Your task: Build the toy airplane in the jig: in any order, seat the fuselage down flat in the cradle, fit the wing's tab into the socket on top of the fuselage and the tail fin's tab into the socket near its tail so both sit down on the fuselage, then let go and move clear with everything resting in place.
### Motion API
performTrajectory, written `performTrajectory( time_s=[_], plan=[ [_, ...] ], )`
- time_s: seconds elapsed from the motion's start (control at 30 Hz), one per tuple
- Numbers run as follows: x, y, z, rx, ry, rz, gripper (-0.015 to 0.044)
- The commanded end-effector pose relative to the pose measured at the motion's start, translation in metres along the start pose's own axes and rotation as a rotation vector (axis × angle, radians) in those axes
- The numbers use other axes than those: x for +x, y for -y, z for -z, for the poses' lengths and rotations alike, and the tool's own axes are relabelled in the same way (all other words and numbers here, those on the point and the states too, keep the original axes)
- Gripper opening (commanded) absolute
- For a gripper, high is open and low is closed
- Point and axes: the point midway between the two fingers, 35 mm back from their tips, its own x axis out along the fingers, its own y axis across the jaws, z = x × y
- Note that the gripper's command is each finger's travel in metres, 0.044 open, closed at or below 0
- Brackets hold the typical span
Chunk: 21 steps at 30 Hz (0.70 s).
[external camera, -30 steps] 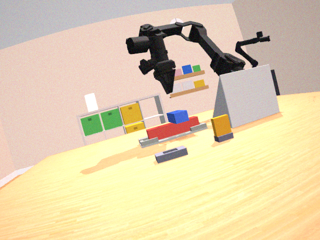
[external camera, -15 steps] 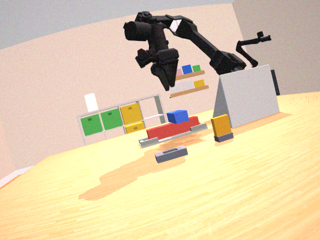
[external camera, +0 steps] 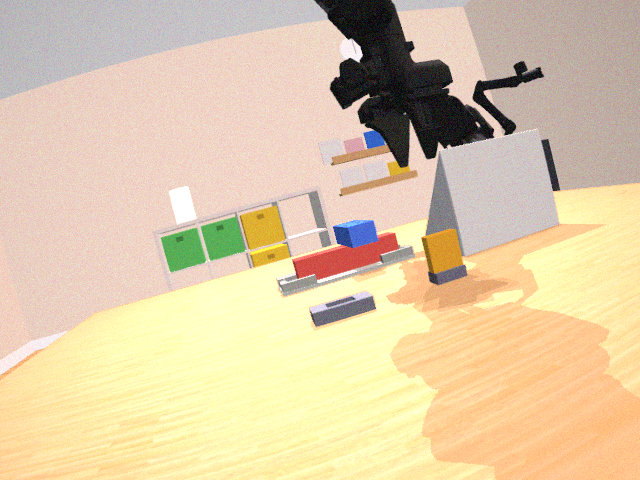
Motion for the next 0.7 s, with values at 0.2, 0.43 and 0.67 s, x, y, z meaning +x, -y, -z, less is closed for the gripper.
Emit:
performTrajectory(
  time_s=[0.2, 0.43, 0.67],
  plan=[
    [0.059, -0.006, 0.003, 0.019, -0.005, -0.001, 0.0440],
    [0.072, -0.006, 0.003, 0.019, -0.005, -0.001, 0.0440],
    [0.076, -0.006, 0.003, 0.019, -0.005, -0.001, 0.0440]
  ],
)
